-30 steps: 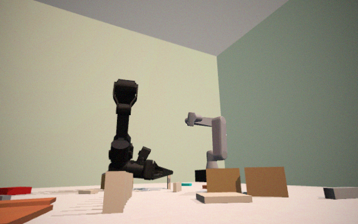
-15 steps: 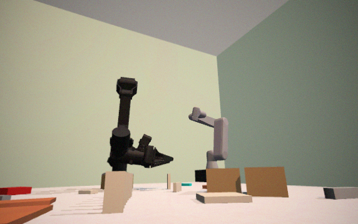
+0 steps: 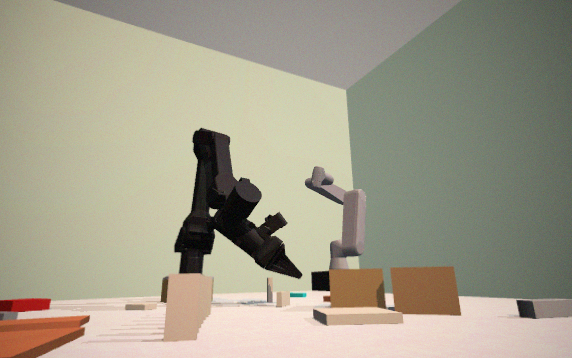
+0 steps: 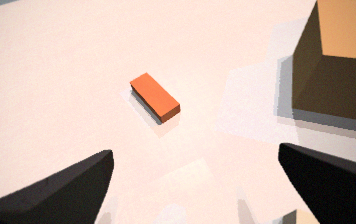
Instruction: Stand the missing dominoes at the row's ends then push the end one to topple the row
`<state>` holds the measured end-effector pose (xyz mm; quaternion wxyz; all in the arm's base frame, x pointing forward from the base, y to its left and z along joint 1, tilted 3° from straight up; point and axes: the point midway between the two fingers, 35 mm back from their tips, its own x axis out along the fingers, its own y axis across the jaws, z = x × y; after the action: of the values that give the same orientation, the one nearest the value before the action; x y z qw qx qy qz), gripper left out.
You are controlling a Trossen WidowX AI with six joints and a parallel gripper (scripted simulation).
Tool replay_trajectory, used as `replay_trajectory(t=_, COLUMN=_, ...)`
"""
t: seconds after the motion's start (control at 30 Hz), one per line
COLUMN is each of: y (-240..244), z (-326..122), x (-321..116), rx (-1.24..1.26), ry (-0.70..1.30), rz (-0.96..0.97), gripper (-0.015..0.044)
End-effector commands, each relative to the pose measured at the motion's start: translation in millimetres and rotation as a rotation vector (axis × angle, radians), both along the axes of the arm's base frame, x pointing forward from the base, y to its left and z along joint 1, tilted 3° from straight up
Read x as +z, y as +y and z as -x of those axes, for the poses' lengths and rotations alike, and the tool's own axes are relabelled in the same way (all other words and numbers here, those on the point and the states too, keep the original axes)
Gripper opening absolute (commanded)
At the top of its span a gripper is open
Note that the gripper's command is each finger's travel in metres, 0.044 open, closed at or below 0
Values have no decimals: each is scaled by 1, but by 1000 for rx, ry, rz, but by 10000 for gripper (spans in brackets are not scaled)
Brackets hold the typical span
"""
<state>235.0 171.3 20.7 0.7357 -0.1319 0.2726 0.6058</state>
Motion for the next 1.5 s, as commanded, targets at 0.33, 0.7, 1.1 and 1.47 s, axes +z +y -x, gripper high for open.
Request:
replay_trajectory(t=0.33, y=-16, z=55, x=64, rx=121, ry=101, rz=906, gripper=440)
replay_trajectory(t=0.7, y=-17, z=56, x=66, rx=123, ry=100, rz=917, gripper=440)
replay_trajectory(t=1.1, y=-14, z=57, x=2, rx=123, ry=102, rz=916, gripper=440)
replay_trajectory(t=1.47, y=-13, z=58, x=-12, rx=123, ry=102, rz=916, gripper=440)
